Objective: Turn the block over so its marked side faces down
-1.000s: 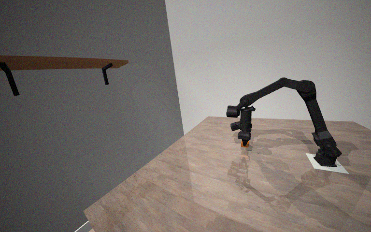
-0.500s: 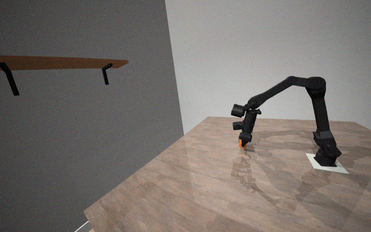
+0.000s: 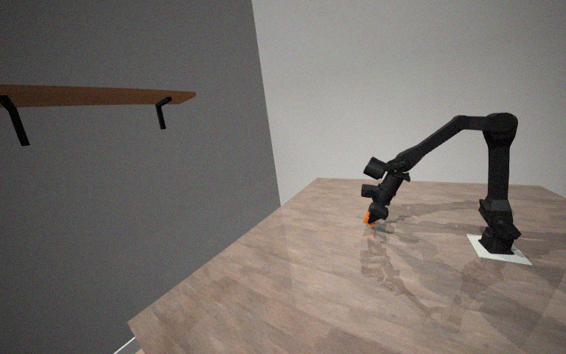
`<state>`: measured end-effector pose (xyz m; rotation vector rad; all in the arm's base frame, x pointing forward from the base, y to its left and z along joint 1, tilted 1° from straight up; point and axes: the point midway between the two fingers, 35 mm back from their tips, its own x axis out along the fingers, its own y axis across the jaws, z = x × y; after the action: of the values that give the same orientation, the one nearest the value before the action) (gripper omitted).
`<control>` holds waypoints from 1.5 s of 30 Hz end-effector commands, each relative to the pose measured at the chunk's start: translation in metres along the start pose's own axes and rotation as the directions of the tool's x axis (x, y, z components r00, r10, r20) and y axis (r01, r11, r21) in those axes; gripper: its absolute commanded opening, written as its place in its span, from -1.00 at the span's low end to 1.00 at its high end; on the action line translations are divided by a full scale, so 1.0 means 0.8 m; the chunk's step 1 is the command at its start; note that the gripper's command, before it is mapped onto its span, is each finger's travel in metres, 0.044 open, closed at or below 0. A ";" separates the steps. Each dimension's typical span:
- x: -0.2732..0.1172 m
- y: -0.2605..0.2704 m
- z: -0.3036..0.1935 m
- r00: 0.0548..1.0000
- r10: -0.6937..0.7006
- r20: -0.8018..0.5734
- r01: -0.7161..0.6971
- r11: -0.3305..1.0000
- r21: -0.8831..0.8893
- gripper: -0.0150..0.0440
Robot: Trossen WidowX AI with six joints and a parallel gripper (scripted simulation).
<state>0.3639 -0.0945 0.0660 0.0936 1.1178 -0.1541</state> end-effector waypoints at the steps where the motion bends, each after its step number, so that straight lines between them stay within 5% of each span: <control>1: -0.002 0.000 -0.003 0.998 0.003 0.058 -0.003 1.000 -0.002 -0.49; 22: 0.027 -0.001 -0.002 0.951 0.002 0.309 -0.002 1.000 0.001 -0.49; 45: 0.037 0.000 -0.019 0.790 0.003 0.614 -0.003 1.000 -0.002 -0.49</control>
<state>0.3711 -0.0973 0.0382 0.0309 0.4792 -0.1678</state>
